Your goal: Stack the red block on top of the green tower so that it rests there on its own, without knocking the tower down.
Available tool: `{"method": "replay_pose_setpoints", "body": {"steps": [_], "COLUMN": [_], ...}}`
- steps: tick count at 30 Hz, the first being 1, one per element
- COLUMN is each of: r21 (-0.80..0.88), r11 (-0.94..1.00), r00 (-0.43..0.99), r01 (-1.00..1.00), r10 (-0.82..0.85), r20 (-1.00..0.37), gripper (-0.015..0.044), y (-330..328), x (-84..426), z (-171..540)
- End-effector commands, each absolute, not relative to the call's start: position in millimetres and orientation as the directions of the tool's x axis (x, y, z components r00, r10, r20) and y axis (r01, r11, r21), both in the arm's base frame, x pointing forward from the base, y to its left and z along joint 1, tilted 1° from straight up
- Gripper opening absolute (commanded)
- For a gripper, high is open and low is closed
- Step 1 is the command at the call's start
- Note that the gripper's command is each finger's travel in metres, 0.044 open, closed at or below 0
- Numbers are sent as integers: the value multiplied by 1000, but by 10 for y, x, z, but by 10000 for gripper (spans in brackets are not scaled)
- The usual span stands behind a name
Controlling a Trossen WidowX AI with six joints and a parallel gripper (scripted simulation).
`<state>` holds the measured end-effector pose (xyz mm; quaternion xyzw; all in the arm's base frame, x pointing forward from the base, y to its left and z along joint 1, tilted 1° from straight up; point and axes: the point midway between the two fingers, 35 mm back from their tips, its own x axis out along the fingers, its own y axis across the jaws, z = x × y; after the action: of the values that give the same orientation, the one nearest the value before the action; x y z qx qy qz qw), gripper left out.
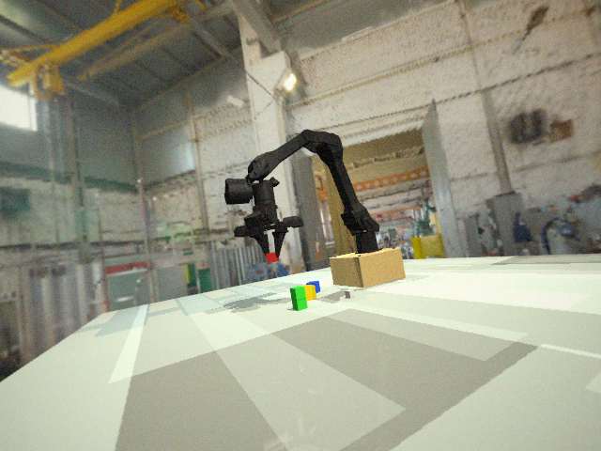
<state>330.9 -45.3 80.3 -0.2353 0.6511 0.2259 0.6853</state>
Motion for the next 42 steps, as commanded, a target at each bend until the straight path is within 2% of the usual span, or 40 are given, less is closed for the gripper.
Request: {"method": "replay_pose_setpoints", "body": {"steps": [1, 19, 42], "r21": [-28, -16, -16], "r11": [797, 836, 836], "r00": [47, 49, 49], "r01": [-604, -549, -548], "r10": [0, 13, 12], "r20": [-999, -999, -999], "gripper": [0, 0, 0], "y": [-209, 746, 711], "x": [3374, 3439, 3446], "z": [812, 854, 210]}}
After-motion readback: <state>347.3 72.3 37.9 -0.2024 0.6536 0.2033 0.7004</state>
